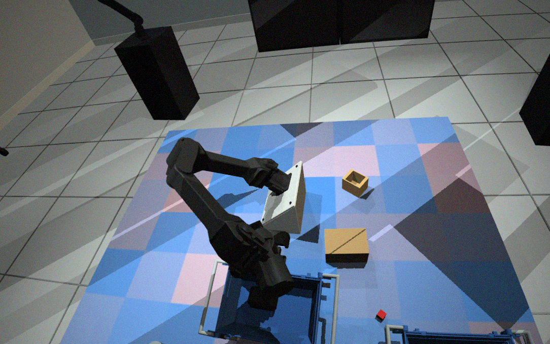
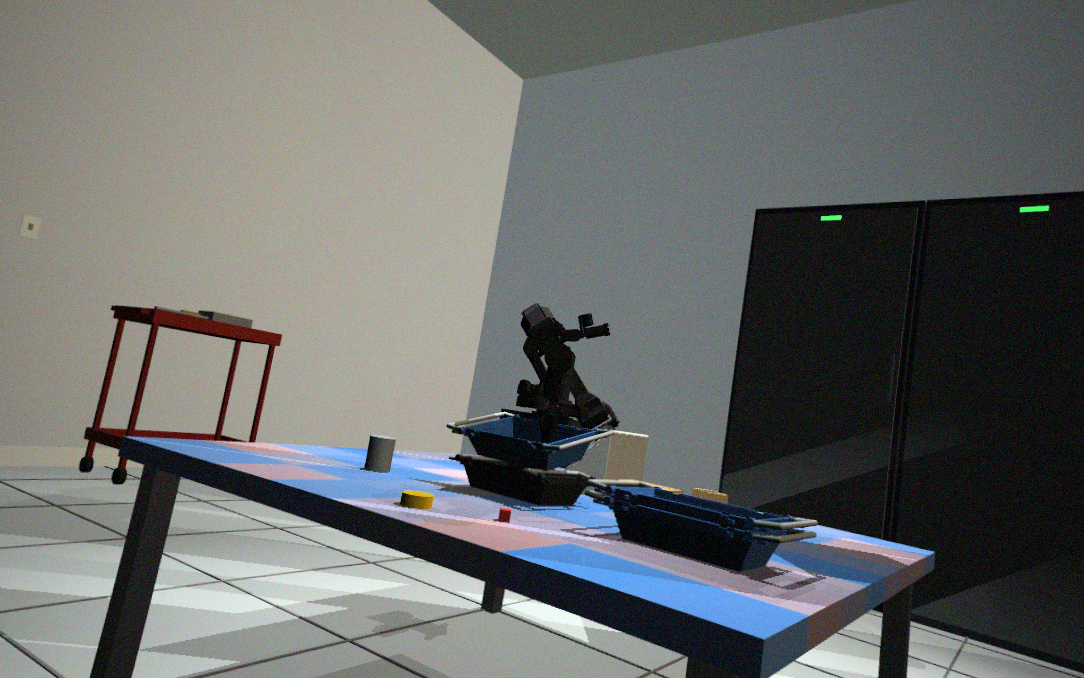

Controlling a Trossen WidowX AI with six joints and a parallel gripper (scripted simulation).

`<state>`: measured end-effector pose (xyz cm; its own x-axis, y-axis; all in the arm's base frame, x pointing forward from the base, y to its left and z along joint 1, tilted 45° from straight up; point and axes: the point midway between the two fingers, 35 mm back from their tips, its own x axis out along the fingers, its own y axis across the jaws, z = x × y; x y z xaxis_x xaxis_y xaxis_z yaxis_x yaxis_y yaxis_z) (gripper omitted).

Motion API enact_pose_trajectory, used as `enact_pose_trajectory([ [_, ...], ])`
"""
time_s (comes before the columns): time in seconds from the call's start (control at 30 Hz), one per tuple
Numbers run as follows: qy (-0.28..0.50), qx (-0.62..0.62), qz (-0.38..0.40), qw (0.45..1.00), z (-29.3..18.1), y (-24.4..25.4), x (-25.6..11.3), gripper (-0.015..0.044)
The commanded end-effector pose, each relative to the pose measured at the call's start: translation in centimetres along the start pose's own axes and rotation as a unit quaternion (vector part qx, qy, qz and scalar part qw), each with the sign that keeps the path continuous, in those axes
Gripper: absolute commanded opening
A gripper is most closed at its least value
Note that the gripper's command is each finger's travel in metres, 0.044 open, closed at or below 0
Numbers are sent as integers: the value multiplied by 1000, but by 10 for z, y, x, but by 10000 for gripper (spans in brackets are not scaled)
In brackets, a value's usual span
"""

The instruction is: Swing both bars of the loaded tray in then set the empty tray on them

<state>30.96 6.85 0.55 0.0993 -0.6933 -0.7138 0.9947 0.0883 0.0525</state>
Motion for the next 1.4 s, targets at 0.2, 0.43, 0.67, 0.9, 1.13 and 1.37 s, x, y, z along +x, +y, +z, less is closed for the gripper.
enact_pose_trajectory([
  [0.2, -1, -1, -5, 1000, 1, -3, 5, 0],
  [0.43, -1, -1, -13, 1000, 3, -7, 12, 0],
  [0.67, -1, -1, -13, 1000, 3, -7, 12, 0],
  [0.9, -1, -1, -13, 1000, 3, -7, 12, 0],
  [1.13, -1, -1, -13, 1000, 3, -7, 12, 0],
  [1.37, -1, -1, -13, 1000, 3, -7, 12, 0],
])
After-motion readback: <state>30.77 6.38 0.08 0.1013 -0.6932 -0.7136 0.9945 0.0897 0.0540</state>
